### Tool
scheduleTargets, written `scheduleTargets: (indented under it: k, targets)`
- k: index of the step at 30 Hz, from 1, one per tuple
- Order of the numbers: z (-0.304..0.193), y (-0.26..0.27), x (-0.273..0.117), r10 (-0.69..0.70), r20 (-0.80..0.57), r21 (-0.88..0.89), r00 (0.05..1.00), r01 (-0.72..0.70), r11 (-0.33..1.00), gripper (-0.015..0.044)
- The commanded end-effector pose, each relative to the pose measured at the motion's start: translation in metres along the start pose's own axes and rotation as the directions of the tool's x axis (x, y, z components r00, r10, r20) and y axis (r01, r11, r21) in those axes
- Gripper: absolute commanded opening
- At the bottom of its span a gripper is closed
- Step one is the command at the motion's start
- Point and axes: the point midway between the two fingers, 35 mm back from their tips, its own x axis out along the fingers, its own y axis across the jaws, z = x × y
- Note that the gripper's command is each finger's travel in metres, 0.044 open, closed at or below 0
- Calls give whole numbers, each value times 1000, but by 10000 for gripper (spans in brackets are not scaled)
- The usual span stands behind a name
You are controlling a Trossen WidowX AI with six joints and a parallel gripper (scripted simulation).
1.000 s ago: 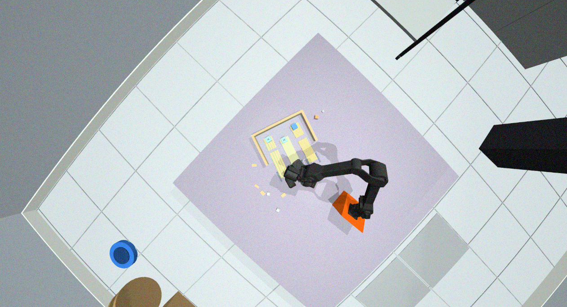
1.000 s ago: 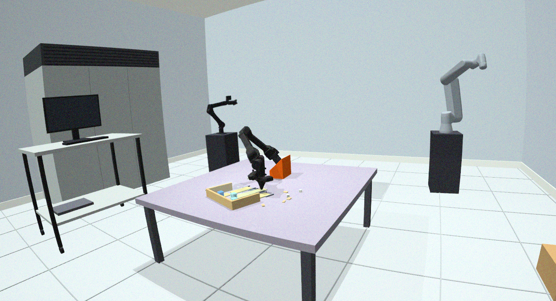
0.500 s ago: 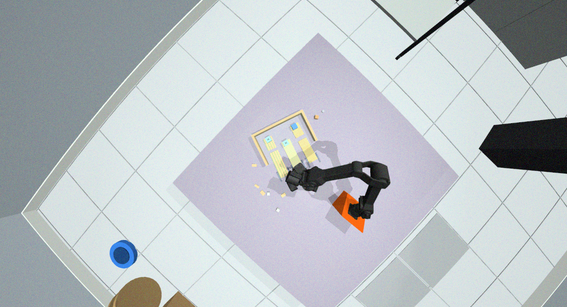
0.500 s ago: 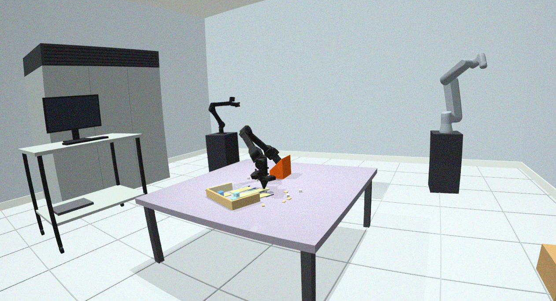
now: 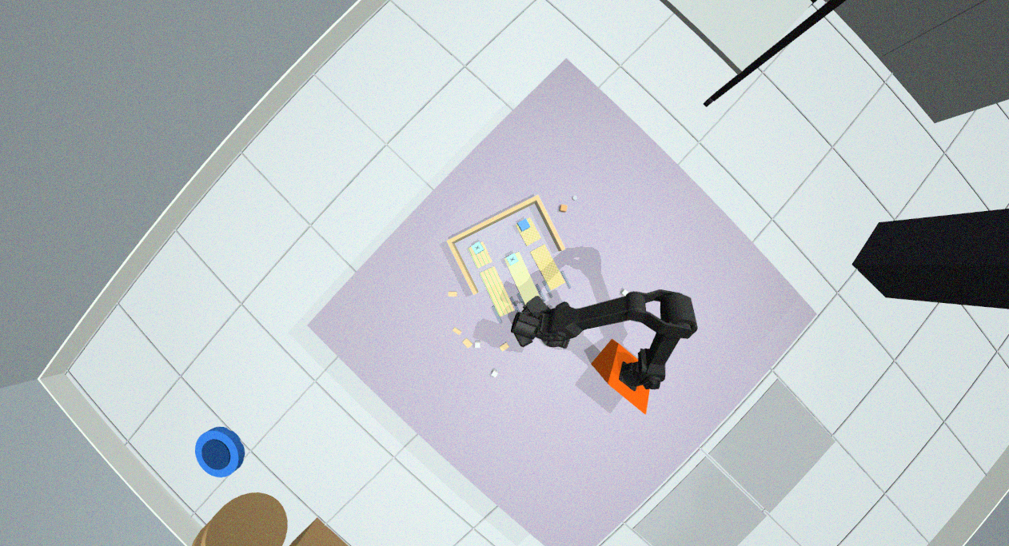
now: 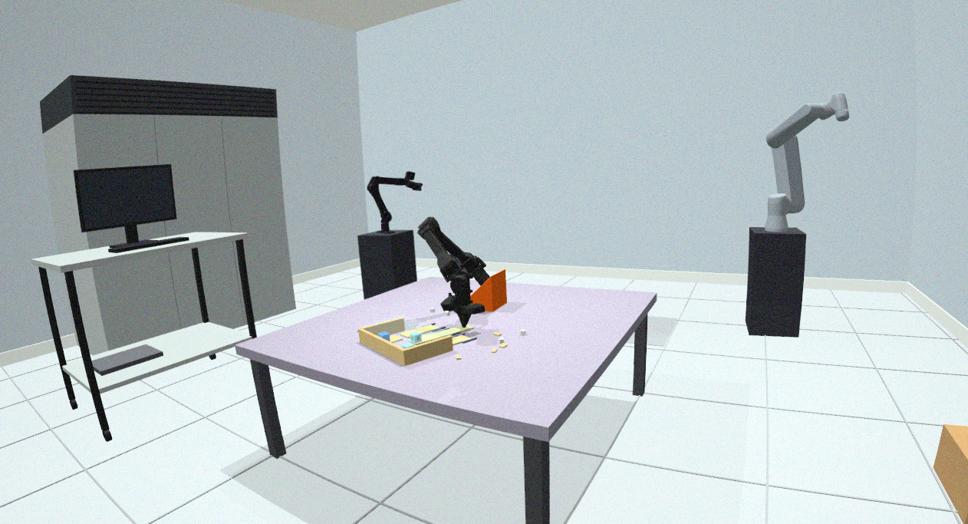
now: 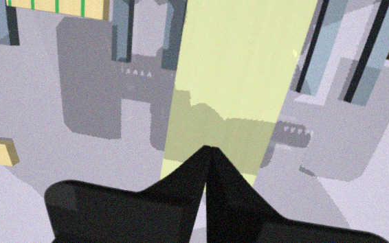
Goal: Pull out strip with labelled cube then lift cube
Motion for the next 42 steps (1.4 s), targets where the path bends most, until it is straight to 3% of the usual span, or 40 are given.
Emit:
scheduleTargets:
  k: [1,42]
  targets:
    - [-16,-2,5,-1,-35,-11,999,1,1000,0]
    - [-76,-1,3,0,-38,-13,999,0,1000,0]
